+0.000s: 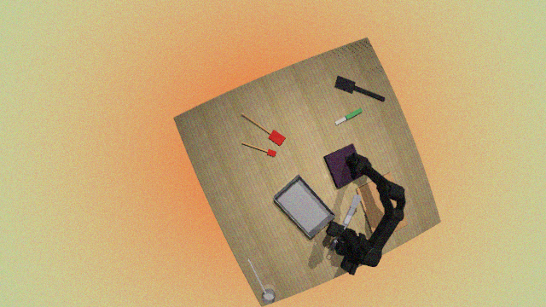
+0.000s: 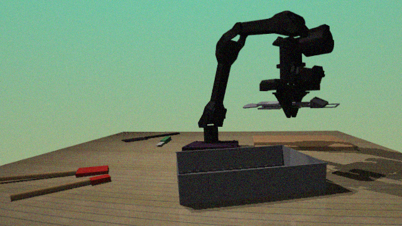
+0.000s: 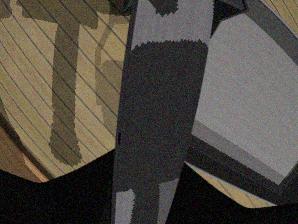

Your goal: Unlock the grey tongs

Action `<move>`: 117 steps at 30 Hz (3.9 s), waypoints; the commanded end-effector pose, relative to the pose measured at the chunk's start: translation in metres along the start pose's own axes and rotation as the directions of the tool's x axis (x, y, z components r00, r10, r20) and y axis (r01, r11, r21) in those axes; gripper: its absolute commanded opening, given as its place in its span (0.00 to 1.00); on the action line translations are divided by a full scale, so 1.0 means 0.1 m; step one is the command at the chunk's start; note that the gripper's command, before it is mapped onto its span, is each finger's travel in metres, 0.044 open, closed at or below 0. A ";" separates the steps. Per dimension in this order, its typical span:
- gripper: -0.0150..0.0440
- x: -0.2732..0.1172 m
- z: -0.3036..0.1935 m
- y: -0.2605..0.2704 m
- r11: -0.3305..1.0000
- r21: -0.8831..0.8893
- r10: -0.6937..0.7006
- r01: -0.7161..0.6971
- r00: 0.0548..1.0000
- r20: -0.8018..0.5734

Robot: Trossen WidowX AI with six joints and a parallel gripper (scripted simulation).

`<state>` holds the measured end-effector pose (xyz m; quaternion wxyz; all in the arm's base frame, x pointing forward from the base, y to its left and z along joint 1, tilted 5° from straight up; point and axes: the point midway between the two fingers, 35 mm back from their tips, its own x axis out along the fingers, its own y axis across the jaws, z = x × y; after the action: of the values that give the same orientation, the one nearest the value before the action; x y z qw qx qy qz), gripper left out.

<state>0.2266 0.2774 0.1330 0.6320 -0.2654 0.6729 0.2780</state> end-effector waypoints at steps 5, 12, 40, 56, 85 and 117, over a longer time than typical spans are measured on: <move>0.00 -0.04 -0.01 0.16 0.950 -0.311 0.004 -0.004 1.000 0.000; 0.00 -0.07 -0.03 0.29 0.828 -0.561 0.005 -0.004 1.000 0.000; 0.00 -0.19 -0.17 0.81 -0.143 -0.990 0.008 -0.002 1.000 -0.003; 0.00 -0.21 -0.27 1.09 -0.194 -0.981 0.009 -0.001 1.000 -0.003; 0.00 -0.24 -1.13 2.31 0.380 -0.925 0.018 -0.012 1.000 -0.005; 0.00 -0.27 -1.82 2.83 0.651 -0.759 0.065 -0.020 0.997 0.030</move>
<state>-0.0996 0.3477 0.1763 0.4655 -0.4897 0.4951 0.5462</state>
